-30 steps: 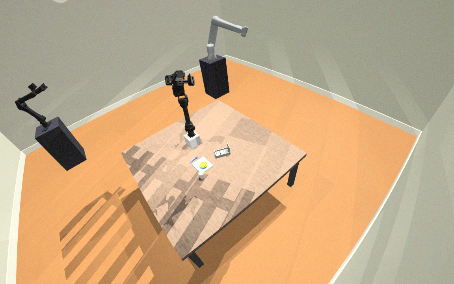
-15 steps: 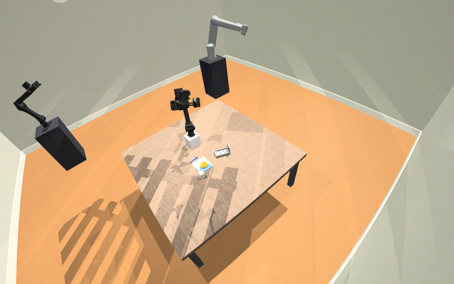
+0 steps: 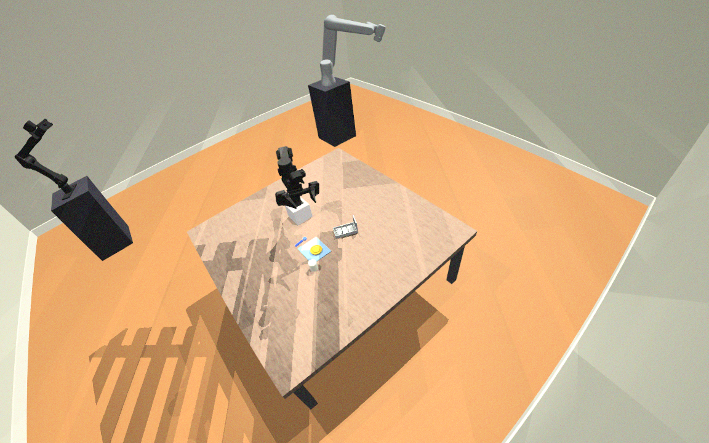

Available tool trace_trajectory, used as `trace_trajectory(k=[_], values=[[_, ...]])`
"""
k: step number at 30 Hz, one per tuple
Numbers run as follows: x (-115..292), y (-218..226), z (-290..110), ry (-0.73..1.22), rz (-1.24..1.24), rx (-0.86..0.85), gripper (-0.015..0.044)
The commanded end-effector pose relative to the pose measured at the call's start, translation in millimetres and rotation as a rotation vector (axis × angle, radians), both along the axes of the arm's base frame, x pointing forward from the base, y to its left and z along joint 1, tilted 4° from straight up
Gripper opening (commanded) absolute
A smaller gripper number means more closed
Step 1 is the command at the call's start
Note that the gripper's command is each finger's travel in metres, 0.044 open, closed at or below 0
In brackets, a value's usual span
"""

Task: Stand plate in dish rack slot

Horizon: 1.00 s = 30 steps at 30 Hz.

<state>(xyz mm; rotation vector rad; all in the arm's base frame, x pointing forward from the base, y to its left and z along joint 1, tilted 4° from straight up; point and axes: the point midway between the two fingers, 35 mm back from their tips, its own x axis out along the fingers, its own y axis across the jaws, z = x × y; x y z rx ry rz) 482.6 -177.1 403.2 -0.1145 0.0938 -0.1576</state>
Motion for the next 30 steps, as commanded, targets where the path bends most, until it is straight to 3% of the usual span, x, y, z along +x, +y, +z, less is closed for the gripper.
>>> trace_trajectory(k=[1,15,30], values=[[6.4,-1.5,-46.2,0.123,-0.010,0.035,0.0400],[-5.8,10.4,-205.2,0.577,-0.019,0.149,0.0400],[-78.6,44.4,-345.7,1.081,0.005,0.235,0.0400]])
